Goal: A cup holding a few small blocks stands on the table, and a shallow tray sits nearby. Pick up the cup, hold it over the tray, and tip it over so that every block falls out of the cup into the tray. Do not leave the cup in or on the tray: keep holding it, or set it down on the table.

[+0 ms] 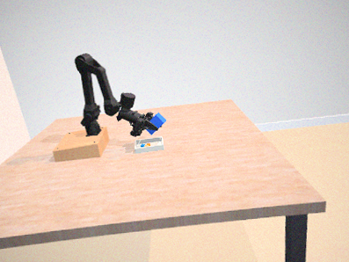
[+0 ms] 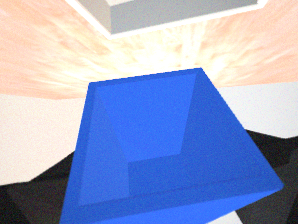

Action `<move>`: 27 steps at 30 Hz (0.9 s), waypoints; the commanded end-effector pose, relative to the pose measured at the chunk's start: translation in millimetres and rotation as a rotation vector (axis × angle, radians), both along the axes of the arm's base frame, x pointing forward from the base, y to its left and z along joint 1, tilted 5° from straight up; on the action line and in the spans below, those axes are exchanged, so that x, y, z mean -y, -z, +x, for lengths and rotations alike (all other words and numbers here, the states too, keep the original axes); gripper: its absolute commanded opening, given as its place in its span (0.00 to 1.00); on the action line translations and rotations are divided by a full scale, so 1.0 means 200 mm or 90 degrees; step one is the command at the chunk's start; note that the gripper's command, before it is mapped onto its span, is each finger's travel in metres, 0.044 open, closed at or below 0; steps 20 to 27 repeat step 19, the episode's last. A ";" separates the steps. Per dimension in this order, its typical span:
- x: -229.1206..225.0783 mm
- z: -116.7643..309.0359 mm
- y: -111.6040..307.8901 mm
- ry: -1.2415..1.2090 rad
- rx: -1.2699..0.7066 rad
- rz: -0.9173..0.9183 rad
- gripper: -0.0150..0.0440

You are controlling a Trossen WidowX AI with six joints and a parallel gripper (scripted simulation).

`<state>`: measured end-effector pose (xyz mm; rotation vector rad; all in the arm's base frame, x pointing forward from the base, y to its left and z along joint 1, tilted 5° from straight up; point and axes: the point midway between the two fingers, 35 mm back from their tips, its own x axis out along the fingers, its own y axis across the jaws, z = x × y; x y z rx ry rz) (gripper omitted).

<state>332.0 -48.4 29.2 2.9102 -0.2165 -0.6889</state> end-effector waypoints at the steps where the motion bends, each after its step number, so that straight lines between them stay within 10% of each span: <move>1: 0.00 0.00 -0.01 0.004 0.008 0.004 0.25; 27: 0.00 -0.01 -0.01 -0.001 0.075 -0.006 0.25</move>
